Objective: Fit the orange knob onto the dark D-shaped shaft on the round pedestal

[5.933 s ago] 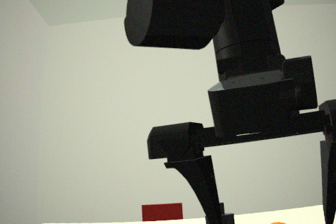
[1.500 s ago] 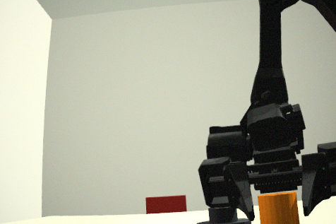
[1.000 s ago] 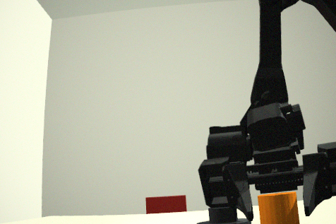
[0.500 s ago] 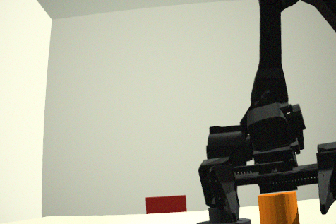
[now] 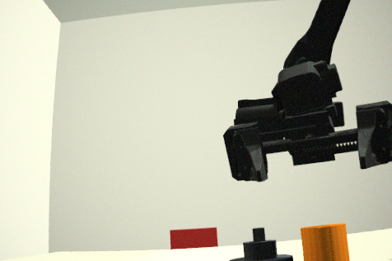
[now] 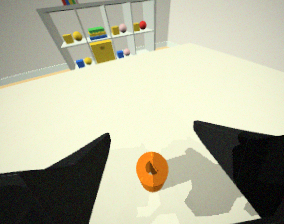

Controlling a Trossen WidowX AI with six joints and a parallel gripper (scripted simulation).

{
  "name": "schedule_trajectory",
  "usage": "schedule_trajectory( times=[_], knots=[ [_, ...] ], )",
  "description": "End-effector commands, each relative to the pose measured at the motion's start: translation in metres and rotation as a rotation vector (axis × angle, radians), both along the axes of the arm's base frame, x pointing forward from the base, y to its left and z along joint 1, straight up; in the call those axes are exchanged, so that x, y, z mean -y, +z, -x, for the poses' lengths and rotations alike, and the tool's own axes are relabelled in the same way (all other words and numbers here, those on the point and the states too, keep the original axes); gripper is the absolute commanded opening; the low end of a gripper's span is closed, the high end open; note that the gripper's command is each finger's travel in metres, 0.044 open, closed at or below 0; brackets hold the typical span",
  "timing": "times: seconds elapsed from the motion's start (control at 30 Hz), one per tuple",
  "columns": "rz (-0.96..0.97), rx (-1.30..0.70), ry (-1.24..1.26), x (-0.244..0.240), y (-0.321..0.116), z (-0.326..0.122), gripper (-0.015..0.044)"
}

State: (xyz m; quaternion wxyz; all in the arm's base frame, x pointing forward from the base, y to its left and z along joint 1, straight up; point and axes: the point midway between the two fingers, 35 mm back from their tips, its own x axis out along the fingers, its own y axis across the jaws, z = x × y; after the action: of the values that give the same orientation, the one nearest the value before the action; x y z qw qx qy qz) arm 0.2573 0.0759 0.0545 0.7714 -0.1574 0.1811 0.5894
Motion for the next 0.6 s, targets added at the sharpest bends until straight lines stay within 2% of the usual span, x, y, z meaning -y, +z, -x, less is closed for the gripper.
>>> schedule_trajectory(
  times=[0.0, 0.1, 0.27, 0.43, 0.5, 0.57],
  knots=[
    [-0.001, -0.007, 0.001, -0.001, 0.012, 0.003, 0.044],
    [0.049, -0.045, 0.012, -0.003, 0.009, 0.003, 0.044],
    [0.46, -0.253, 0.057, -0.013, 0.003, 0.003, 0.044],
    [0.914, -0.296, 0.009, -0.012, 0.025, 0.002, 0.044],
    [1.024, -0.275, -0.018, -0.011, 0.036, 0.001, 0.044],
    [1.038, -0.272, -0.022, -0.01, 0.038, 0.001, 0.044]
  ],
)
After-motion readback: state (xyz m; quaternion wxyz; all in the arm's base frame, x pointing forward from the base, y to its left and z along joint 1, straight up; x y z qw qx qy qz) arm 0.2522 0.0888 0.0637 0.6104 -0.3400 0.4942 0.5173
